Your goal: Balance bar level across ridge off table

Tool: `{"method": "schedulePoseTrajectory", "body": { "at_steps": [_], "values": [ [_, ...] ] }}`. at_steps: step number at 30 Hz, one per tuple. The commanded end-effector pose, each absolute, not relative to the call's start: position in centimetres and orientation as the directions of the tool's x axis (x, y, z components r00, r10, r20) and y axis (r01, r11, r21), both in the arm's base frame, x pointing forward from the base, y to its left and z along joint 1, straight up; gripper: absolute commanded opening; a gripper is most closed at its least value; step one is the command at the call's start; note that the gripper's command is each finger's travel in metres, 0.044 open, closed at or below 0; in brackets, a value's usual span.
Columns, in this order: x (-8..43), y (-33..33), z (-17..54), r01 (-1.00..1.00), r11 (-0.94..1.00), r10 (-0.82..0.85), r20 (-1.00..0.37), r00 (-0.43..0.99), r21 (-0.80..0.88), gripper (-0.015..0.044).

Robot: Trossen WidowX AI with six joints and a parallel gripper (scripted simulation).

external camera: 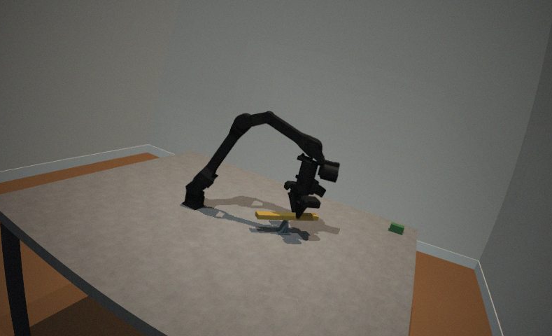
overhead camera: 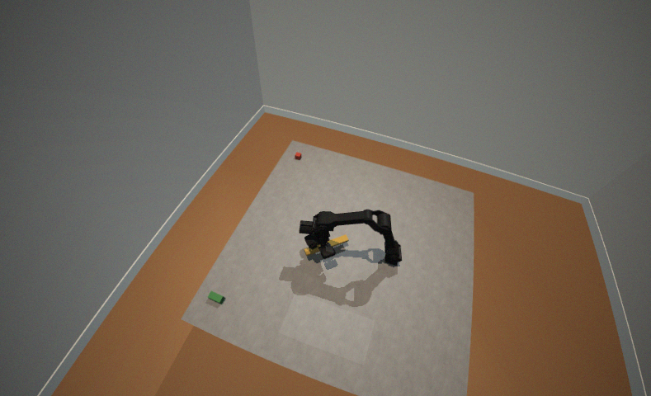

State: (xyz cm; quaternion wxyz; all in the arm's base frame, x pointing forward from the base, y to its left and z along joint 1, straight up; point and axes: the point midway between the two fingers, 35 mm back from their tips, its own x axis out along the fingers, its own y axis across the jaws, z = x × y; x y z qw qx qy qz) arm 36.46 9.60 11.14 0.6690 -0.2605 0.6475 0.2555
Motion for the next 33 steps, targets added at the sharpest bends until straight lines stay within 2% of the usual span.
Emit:
{"method": "schedulePoseTrajectory", "body": {
  "at_steps": [1,33],
  "values": [
    [36.38,9.63,11.0,-0.681,0.732,0.007,-1.0,0.028,-0.013,0.0],
    [36.37,9.62,10.73,-0.681,0.732,0.007,-1.0,0.028,-0.013,0.0]
  ]
}}
